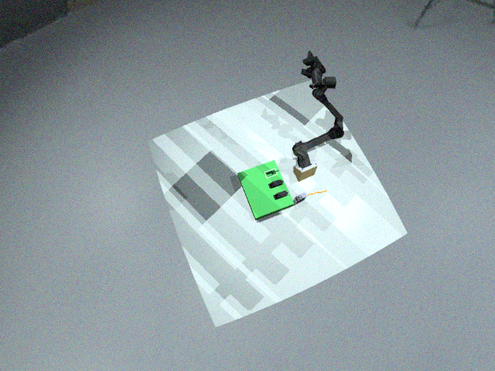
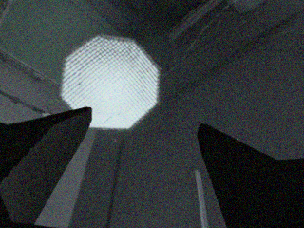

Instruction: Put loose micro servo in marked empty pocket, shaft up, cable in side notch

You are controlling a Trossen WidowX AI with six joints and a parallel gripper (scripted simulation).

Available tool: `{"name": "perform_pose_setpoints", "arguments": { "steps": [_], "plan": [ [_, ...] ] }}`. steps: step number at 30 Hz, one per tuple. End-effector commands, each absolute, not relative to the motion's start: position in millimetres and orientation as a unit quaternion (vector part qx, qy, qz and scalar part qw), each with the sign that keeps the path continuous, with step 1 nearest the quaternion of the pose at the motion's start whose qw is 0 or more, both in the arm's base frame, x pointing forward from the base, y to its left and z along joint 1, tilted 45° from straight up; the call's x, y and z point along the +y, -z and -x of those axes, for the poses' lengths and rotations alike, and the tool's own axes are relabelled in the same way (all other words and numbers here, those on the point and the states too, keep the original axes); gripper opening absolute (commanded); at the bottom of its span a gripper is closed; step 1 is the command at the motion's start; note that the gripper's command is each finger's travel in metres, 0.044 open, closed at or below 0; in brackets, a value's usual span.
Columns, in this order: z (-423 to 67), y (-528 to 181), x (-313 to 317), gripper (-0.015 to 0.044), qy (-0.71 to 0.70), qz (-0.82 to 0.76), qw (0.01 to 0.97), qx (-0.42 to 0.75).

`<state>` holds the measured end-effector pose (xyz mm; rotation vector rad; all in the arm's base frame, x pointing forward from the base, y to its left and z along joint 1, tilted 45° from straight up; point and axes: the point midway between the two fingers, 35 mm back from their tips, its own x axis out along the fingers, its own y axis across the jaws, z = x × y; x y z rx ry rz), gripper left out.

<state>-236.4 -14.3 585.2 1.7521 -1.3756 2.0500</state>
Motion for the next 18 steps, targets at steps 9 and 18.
{"name": "perform_pose_setpoints", "arguments": {
  "steps": [9,18],
  "plan": [
    [174.3,-605.1,-40.5,0.044,-0.608,-0.644,0.084,-0.457],
    [98.8,-615.5,-59.1,0.044,-0.527,-0.709,0.131,-0.449]
  ]
}}
